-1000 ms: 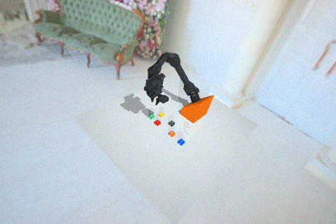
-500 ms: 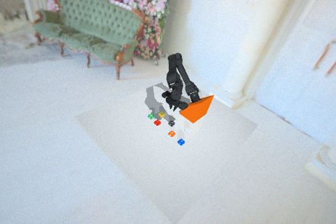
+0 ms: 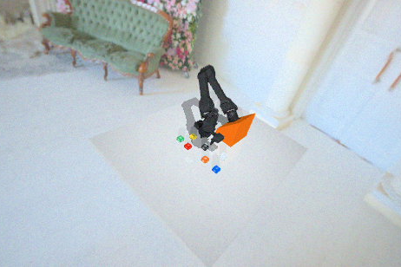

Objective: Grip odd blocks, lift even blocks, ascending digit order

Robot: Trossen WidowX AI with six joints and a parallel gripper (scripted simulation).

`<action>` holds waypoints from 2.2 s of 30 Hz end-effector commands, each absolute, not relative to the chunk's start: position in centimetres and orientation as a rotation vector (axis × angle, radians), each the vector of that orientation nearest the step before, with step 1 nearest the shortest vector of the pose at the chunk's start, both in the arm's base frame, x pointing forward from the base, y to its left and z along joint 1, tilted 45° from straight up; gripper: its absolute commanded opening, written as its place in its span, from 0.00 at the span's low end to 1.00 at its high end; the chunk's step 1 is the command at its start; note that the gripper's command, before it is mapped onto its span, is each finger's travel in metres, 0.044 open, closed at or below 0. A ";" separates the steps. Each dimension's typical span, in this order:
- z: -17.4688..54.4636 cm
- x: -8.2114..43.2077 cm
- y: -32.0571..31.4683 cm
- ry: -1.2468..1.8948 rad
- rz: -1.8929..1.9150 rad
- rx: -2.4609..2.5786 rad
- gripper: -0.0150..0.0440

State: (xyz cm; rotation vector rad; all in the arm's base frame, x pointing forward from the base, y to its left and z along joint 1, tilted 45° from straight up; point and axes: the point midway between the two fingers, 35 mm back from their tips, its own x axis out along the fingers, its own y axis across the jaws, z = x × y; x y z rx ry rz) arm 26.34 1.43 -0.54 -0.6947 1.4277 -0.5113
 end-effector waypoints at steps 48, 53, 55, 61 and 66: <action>-3.3 27.0 -1.2 1.411 -0.505 -0.700 0.46; -3.3 27.0 -1.2 1.411 -0.505 -0.700 0.46; -3.3 27.0 -1.2 1.411 -0.505 -0.700 0.46; -3.3 27.0 -1.2 1.411 -0.505 -0.700 0.46; -3.3 27.0 -1.2 1.411 -0.505 -0.700 0.46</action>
